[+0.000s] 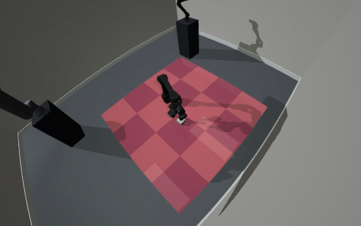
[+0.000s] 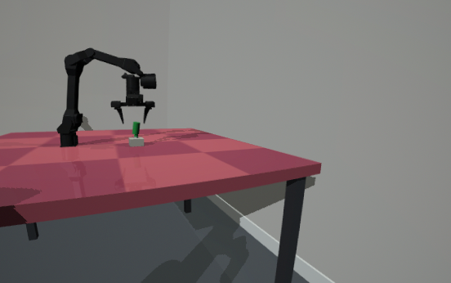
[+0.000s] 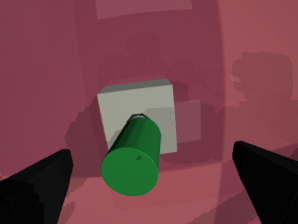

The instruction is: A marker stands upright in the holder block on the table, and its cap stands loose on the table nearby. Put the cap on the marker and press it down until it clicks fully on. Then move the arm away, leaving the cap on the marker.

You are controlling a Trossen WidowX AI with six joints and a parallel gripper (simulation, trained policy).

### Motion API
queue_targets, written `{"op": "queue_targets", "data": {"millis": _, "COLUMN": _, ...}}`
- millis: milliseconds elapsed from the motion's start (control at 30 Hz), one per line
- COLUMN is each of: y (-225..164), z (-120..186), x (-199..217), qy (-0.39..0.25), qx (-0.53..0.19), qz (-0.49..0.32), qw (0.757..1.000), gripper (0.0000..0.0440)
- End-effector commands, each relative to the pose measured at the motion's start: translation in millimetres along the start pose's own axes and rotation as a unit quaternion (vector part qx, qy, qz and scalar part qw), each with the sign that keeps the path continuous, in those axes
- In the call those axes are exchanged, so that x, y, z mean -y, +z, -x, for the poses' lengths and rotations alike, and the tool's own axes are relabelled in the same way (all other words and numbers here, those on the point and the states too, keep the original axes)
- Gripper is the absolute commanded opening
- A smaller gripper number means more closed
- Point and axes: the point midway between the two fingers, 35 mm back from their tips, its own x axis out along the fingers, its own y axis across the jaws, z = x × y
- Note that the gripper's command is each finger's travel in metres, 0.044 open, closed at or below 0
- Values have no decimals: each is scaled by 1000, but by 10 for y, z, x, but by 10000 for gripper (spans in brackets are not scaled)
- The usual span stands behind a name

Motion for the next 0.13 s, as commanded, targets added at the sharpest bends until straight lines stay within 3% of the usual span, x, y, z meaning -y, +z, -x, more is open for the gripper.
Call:
{"op": "queue_targets", "data": {"millis": 0, "y": 21, "z": 121, "x": 10, "qy": 12, "qx": 5, "qz": 4, "qw": 1000, "gripper": 440}}
{"op": "queue_targets", "data": {"millis": 100, "y": 30, "z": 183, "x": 21, "qy": 18, "qx": 7, "qz": 5, "qw": 1000, "gripper": 440}}
